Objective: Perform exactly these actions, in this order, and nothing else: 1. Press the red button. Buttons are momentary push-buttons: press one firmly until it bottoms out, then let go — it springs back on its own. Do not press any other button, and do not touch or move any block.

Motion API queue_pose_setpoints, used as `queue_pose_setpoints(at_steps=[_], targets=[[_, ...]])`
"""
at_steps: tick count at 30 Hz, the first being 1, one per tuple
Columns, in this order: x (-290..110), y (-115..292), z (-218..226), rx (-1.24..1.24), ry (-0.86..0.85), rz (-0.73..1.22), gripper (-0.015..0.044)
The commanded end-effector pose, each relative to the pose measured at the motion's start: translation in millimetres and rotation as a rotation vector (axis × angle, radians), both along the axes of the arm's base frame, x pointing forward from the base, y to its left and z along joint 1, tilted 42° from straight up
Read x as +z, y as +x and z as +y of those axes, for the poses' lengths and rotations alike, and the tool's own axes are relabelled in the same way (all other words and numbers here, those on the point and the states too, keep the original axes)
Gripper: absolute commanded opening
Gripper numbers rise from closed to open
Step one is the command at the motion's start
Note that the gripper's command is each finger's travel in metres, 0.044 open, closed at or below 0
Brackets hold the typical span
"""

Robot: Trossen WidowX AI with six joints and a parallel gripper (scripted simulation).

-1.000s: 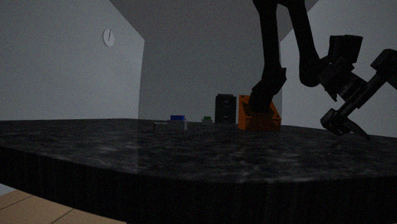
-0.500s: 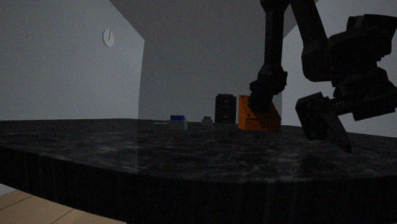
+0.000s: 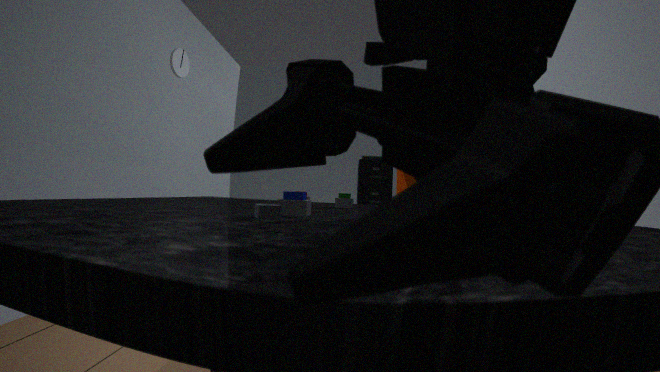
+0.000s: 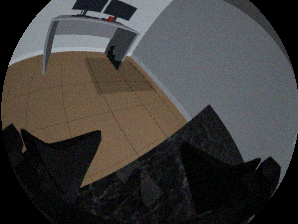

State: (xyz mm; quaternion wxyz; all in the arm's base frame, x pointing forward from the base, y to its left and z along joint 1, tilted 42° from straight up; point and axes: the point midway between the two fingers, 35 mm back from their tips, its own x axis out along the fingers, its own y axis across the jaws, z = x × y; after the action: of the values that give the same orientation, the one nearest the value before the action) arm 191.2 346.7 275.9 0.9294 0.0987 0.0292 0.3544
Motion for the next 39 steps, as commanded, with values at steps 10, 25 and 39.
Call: queue_pose_setpoints(at_steps=[10, 25, 39], targets=[[-31.4, 142.5, -61.5, -0.187, -0.53, -0.086, 0.04], [-172.3, 259.1, -216.1, -0.174, -0.974, 0.419, 0.04], [-285.1, 239.2, -395.5, -0.029, -0.878, 1.034, 0.04]])
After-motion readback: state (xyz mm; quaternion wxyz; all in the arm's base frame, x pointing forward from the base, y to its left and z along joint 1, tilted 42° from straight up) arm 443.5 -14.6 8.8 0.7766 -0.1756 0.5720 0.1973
